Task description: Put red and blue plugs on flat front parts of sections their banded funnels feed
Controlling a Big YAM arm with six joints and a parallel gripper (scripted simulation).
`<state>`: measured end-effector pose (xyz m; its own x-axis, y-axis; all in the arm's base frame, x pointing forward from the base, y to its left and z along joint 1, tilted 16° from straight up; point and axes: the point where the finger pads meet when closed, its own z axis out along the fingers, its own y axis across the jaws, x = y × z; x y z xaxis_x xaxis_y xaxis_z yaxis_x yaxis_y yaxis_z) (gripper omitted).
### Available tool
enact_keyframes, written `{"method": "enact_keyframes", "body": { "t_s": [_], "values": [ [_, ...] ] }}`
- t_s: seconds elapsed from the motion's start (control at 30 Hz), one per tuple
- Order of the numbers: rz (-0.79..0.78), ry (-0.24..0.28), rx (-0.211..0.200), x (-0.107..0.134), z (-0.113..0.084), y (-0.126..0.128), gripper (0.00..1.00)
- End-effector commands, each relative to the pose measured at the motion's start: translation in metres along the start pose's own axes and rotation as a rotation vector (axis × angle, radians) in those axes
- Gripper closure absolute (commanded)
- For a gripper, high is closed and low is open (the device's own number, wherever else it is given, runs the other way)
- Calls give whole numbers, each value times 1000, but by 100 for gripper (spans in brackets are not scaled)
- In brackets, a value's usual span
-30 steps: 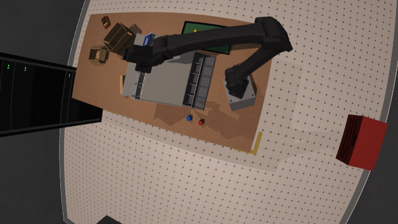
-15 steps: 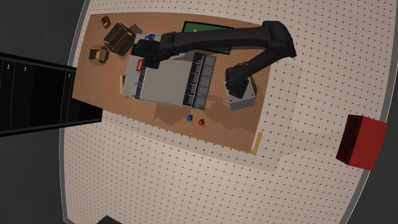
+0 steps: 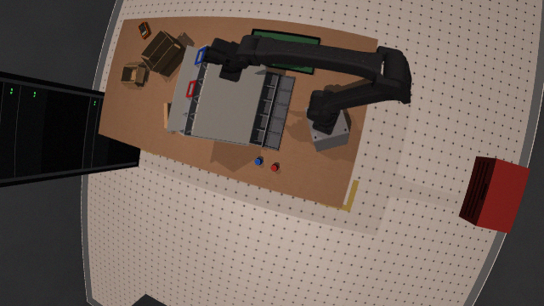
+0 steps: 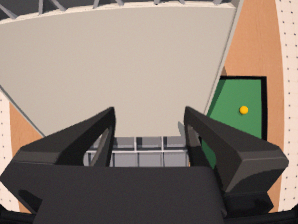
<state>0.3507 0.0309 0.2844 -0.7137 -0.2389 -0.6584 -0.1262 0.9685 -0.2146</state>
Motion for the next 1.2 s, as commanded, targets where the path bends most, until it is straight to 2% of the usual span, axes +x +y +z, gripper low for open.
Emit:
{"method": "enact_keyframes", "body": {
  "t_s": [0.0,0.17,0.27,0.4,0.47,0.5,0.53,0.63,0.83,0.93,0.97,1.03,1.17],
  "values": [
    [-30,28,11,15,-2,-19,44],
    [-30,96,11,48,7,-45,44],
    [-29,161,3,71,20,-61,44],
    [-27,218,0,99,27,-83,44],
    [-27,218,0,99,27,-83,44],
    [-29,193,18,88,22,-96,44],
    [-26,242,1,112,31,-94,44],
    [-24,287,-2,135,37,-111,44],
    [-30,340,22,165,47,-154,44],
    [-25,398,10,195,55,-166,44],
    [-28,403,20,196,55,-176,44],
    [-28,403,20,196,55,-176,44],
    [-38,442,52,210,58,-213,44]
  ]
}}
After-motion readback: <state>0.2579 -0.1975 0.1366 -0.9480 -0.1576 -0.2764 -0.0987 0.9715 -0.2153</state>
